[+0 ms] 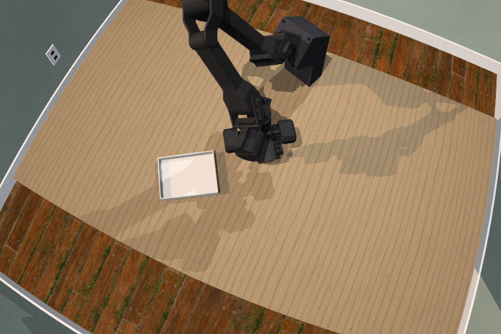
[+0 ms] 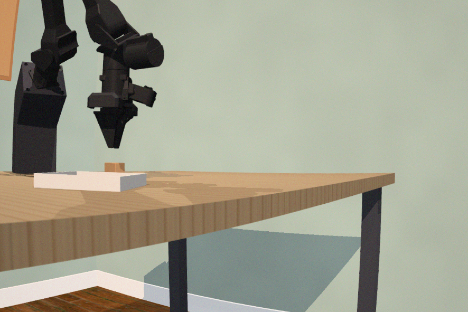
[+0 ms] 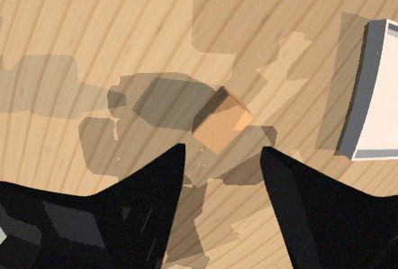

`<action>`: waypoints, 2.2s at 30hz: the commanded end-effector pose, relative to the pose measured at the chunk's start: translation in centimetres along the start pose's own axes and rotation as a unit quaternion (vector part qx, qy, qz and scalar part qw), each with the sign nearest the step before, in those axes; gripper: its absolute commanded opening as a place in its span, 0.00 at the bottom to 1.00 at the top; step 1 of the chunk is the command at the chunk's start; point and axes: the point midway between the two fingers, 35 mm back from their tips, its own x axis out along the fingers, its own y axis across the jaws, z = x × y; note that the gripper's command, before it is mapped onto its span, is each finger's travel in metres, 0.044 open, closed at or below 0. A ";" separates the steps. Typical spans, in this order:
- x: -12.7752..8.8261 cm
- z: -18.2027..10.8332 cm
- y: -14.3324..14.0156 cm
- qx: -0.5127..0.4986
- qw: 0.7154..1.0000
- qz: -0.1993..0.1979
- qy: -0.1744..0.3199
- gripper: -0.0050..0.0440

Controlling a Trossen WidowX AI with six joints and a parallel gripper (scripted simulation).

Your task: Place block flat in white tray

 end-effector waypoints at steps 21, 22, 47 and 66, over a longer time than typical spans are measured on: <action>-0.1 0.2 -0.1 0.320 0.947 -0.002 -0.001 0.52; -0.1 0.2 -0.1 0.322 0.947 -0.002 -0.001 0.52; 1.2 0.2 -0.1 0.323 0.946 -0.002 -0.001 0.52; 2.4 0.2 -0.1 0.323 0.946 -0.002 -0.001 0.52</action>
